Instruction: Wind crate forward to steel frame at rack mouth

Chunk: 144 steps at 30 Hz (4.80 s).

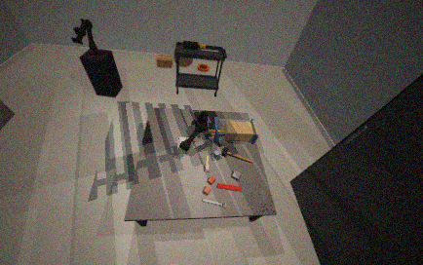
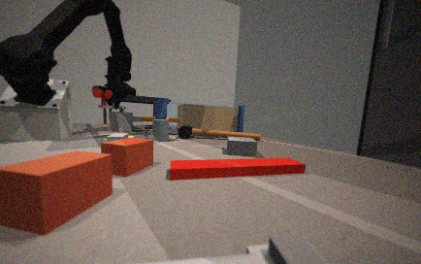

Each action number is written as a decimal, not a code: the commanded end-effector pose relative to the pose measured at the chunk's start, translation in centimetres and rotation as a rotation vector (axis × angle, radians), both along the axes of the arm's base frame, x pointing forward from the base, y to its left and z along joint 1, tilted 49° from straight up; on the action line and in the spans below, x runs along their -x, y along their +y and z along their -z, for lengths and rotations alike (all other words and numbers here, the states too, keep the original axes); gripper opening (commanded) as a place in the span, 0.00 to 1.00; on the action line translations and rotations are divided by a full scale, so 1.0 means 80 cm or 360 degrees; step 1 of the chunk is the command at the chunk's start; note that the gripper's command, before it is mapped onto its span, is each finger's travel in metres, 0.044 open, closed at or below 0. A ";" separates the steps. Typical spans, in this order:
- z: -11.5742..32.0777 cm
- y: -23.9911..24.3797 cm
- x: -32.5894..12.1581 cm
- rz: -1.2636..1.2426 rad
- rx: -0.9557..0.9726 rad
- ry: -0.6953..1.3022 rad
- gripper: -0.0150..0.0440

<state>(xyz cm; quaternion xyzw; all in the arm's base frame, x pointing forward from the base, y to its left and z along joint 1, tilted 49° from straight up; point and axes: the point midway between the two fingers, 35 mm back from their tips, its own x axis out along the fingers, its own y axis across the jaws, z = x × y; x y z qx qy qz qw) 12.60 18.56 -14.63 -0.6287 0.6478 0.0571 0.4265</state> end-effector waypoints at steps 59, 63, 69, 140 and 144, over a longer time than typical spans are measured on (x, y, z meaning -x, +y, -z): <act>0.023 0.012 0.022 0.0654 -0.0176 -0.0697 0.25; 0.025 0.013 0.024 0.0716 -0.0192 -0.0762 0.25; 0.026 0.015 0.025 0.0749 -0.0201 -0.0798 0.25; 0.026 -0.009 0.014 0.0392 -0.0107 -0.0408 0.25; 0.028 -0.008 0.015 0.0429 -0.0116 -0.0447 0.25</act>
